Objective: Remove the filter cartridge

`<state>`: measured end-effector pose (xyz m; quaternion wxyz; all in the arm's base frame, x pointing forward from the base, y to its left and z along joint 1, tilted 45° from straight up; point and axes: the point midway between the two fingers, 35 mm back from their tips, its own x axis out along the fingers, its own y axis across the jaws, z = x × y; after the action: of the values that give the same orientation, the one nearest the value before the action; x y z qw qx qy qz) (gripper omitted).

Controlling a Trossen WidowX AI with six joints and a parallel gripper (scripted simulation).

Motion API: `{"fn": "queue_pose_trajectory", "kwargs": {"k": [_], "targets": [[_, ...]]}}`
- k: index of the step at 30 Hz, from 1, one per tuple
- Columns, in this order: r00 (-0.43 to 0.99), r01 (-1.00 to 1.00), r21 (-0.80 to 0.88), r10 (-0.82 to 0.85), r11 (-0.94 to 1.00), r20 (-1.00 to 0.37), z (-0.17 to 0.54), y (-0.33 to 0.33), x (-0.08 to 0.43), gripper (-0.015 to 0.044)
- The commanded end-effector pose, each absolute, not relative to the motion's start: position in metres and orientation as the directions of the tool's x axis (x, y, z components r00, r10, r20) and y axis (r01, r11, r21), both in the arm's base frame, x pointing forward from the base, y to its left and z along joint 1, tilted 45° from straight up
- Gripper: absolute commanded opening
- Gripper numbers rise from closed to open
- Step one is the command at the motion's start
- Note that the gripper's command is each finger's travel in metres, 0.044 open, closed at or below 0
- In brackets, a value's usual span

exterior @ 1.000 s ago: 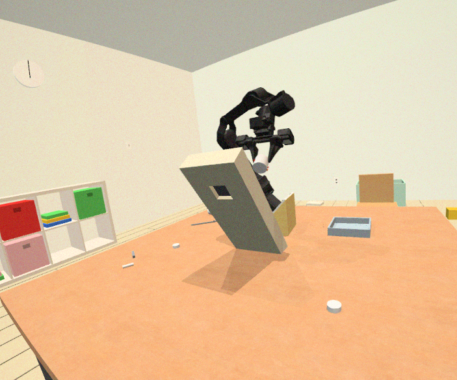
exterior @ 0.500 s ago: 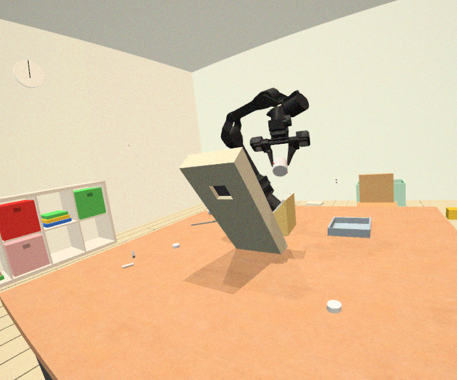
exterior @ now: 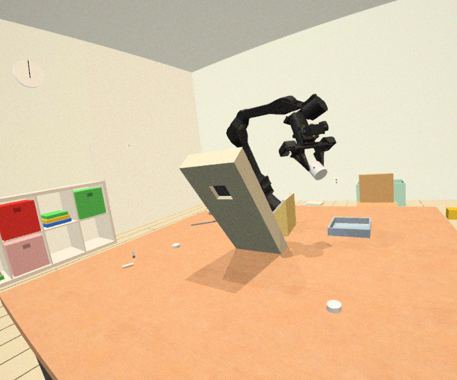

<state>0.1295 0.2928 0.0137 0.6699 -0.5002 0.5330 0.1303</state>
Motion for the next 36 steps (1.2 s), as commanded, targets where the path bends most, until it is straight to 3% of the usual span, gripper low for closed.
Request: {"fn": "queue_pose_trajectory", "kwargs": {"k": [1, 5, 15, 36], "targets": [[0.343, -0.828, -0.438, -0.302, 0.351, -0.890, -0.009, 0.305, 0.108, 0.0000], [0.300, -0.895, -0.365, -0.261, 0.255, -0.918, -0.024, 0.312, 0.093, 0.0000], [0.290, -0.905, -0.351, -0.257, 0.240, -0.922, -0.029, 0.312, 0.088, 0.0000], [0.042, -0.993, -0.015, -0.233, -0.117, -0.972, -0.133, 0.248, -0.038, 0.0000]]}}
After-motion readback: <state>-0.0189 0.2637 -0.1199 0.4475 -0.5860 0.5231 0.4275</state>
